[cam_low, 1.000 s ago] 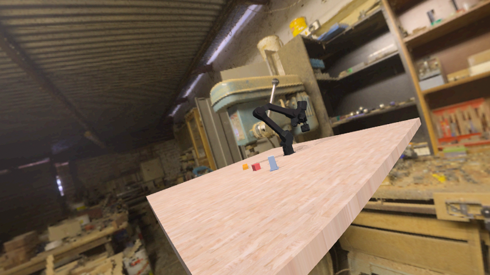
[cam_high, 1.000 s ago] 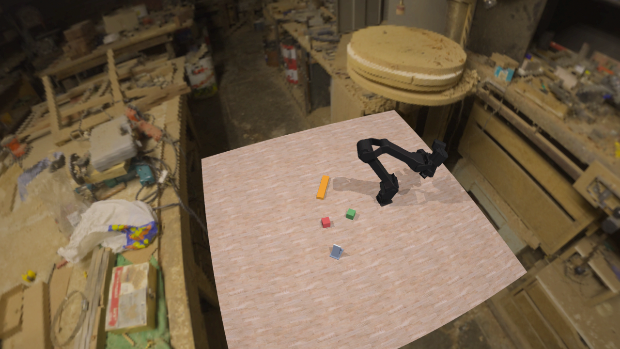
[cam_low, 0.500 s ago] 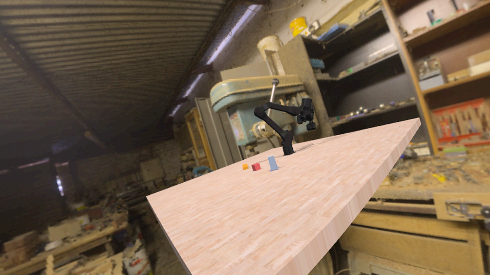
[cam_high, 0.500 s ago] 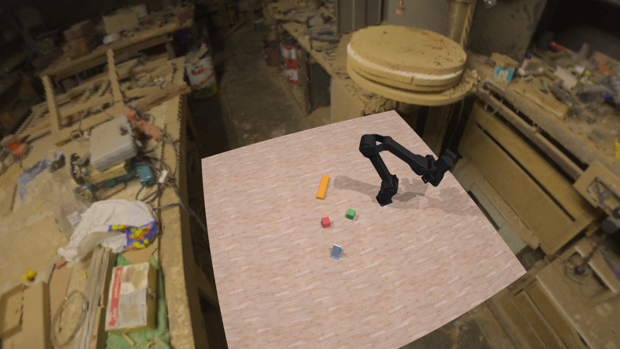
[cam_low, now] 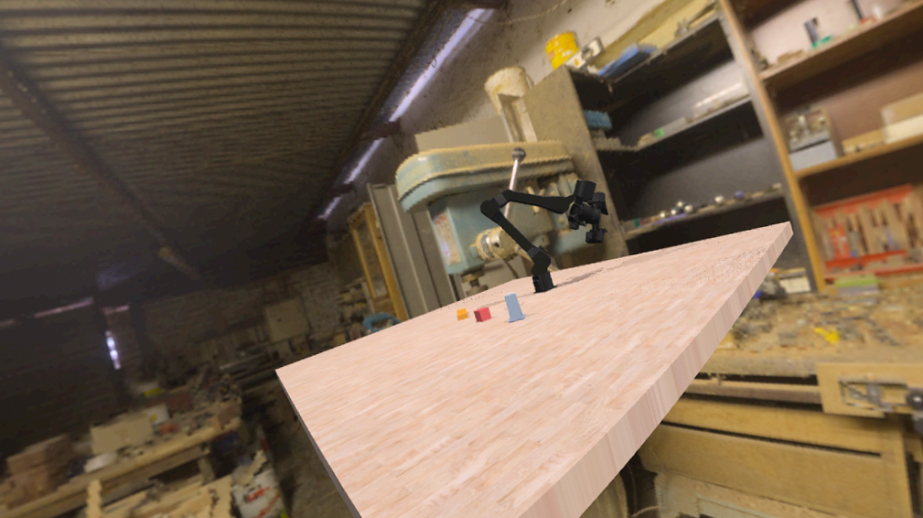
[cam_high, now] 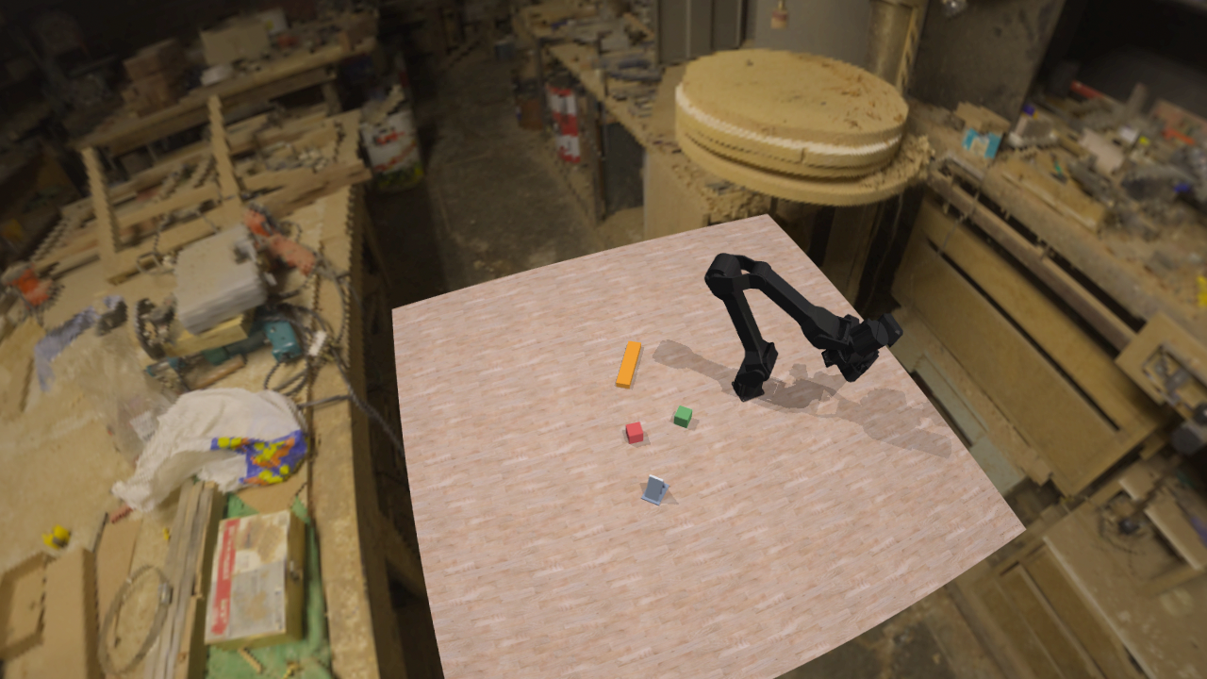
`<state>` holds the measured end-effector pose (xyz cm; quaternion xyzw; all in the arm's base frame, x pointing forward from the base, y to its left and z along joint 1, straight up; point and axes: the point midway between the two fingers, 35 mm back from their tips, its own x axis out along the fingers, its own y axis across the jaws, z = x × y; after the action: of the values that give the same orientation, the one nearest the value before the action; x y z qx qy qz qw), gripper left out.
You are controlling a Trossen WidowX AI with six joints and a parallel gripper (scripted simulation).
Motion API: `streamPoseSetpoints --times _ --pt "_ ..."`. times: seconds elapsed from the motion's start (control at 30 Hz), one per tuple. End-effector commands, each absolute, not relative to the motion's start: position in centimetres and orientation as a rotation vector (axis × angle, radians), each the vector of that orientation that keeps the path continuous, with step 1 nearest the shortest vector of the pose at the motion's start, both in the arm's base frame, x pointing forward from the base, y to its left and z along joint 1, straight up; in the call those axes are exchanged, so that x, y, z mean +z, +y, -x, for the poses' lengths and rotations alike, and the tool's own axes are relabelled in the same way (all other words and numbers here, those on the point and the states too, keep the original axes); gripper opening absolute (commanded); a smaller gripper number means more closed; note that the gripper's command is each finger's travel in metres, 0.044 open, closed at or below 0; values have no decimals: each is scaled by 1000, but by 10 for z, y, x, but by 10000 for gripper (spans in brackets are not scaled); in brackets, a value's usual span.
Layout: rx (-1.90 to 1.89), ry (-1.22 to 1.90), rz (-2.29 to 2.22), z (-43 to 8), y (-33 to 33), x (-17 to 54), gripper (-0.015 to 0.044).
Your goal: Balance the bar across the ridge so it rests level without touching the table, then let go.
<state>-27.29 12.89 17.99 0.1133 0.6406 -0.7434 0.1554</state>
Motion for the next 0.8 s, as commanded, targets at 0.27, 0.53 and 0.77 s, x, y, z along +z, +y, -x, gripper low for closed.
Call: streamPoseSetpoints --times 0.27,0.53,0.77 --pt "-2307 1741 -587 251 178 175 315" --pt "-2417 1675 -769 229 210 172 315" --pt "-2496 1621 -932 205 237 169 315"
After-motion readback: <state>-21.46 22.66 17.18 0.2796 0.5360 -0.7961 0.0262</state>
